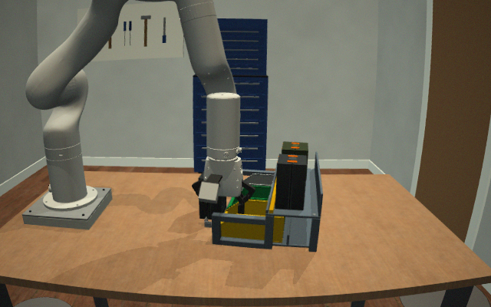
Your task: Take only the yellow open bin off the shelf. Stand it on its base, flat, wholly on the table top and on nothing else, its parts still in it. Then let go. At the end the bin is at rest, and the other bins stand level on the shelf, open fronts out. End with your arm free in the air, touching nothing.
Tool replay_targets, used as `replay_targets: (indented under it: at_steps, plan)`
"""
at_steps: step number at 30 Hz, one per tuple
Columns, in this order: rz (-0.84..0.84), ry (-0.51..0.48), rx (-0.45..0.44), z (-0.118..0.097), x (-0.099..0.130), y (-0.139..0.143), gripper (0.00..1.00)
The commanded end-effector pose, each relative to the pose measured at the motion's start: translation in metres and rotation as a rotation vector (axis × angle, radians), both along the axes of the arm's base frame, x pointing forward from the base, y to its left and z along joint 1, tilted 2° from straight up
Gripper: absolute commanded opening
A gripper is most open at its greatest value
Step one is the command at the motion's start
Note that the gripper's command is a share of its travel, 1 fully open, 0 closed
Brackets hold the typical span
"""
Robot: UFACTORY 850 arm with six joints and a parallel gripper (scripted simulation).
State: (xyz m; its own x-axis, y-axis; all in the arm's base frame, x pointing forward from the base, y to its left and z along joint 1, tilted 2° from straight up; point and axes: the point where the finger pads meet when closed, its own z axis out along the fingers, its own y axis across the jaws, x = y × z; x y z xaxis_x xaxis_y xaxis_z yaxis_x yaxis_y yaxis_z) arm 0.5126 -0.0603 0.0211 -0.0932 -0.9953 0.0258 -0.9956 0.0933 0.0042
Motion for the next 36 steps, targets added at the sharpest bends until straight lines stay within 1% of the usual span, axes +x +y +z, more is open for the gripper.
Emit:
replay_targets:
  at_steps: [1, 14, 19, 36]
  plan:
    - [0.000, -0.001, 0.000, 0.0013, 0.0007, 0.0000, 1.00]
    - [0.000, -0.001, 0.000, 0.0015, 0.0006, 0.0000, 1.00]
    - [0.000, -0.001, 0.000, 0.0064, 0.0007, 0.0001, 1.00]
    - [0.000, -0.001, 0.000, 0.0088, 0.0008, 0.0001, 1.00]
